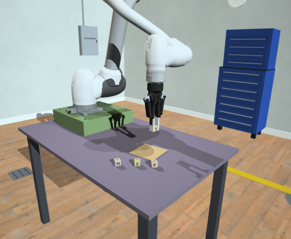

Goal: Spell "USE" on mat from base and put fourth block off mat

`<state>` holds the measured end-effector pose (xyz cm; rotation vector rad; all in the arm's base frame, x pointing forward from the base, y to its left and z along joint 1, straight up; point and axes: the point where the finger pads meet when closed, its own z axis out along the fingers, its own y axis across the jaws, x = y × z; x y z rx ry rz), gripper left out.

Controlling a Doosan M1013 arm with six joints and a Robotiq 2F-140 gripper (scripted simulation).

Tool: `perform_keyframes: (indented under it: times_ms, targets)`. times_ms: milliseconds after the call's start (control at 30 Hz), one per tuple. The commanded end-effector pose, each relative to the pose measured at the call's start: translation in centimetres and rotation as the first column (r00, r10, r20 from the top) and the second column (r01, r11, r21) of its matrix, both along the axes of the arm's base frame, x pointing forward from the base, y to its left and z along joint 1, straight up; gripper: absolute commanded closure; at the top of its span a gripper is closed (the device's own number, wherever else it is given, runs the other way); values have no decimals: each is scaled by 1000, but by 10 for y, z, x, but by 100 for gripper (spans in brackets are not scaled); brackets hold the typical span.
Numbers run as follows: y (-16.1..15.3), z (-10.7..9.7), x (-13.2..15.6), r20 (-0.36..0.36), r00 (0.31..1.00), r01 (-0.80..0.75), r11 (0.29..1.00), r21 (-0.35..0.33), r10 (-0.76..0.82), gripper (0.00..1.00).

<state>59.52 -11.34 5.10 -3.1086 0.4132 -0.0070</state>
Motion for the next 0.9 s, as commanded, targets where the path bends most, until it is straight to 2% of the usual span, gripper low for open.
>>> perform_keyframes:
  times_ms: [0, 533, 700, 867]
  targets:
    - [2, 0, 1, 0, 1000, -12, 1000, 1, 12, 87]
    - [2, -4, 2, 0, 1000, -12, 1000, 1, 12, 87]
    - [2, -18, 2, 0, 1000, -12, 1000, 1, 12, 87]
    - [2, -40, 2, 0, 1000, -12, 1000, 1, 12, 87]
